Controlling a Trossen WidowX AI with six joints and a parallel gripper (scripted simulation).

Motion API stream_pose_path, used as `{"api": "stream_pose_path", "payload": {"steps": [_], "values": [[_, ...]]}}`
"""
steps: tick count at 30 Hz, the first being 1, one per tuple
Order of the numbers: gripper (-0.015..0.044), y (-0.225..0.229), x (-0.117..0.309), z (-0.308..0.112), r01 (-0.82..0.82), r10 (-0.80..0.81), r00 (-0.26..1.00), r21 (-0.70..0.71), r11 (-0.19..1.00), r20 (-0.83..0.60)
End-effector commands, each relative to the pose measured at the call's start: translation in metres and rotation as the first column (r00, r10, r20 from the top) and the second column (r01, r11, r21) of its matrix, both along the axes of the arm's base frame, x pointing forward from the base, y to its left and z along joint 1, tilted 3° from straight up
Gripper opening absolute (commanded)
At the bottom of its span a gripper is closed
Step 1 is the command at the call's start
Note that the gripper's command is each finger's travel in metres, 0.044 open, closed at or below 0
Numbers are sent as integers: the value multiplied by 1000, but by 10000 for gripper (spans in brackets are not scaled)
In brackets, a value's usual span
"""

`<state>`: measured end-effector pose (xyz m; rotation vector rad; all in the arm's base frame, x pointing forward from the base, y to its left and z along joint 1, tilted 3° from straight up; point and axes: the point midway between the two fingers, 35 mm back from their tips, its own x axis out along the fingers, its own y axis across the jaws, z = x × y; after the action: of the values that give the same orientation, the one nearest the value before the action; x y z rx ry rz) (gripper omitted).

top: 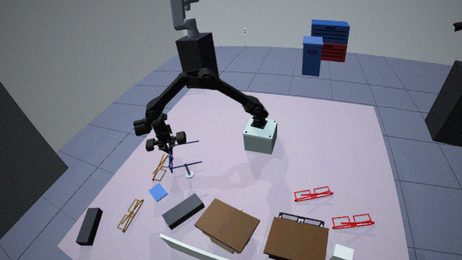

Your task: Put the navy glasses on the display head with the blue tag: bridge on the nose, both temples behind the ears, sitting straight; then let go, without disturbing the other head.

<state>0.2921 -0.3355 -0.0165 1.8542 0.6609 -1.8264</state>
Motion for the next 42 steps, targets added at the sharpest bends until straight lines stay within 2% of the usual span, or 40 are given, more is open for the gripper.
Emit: {"api": "stream_pose_path", "payload": {"steps": [1, 29, 39, 42], "values": [[0, -5, -2, 2, -1, 1, 1000, -10, 1000, 0], [0, 2, 6, 3, -1, 1, 1000, -10, 1000, 0], [0, 3, 9, 58, -1, 1, 1000, -9, 1000, 1], [0, 4, 9, 62, -1, 1, 1000, -9, 1000, 1]]}}
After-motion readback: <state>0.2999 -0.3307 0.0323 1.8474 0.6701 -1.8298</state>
